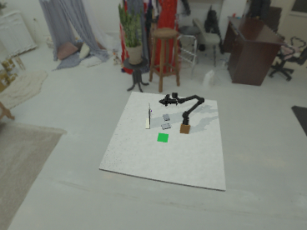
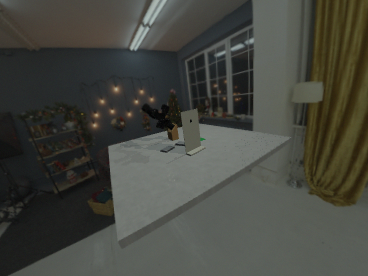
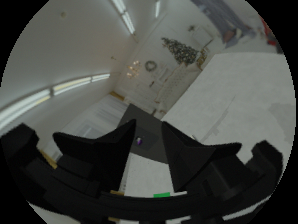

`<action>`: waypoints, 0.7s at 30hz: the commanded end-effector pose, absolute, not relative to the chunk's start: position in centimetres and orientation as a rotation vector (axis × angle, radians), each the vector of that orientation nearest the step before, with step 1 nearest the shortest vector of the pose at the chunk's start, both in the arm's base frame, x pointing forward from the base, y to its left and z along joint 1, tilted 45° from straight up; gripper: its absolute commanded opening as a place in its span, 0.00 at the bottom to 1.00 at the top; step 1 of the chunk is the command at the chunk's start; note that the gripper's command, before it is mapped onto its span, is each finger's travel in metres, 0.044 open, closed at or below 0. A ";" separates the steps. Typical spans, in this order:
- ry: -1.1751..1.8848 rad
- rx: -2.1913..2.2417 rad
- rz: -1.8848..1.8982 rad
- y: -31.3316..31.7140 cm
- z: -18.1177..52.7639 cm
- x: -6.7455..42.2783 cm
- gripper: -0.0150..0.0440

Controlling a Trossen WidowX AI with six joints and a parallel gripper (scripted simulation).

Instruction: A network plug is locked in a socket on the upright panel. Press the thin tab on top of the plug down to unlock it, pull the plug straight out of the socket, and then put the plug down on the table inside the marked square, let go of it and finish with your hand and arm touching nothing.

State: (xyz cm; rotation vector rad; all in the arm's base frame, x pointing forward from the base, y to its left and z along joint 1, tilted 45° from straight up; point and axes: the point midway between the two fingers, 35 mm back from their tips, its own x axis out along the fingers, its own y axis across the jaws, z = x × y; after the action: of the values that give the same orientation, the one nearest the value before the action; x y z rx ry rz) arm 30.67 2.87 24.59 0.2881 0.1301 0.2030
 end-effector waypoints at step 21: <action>0.456 0.741 0.329 5.6 14.4 27.2 0.52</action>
State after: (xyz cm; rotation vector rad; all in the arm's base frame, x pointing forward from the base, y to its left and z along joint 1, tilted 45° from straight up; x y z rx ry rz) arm 26.95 5.43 14.59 0.7321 0.4481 0.3276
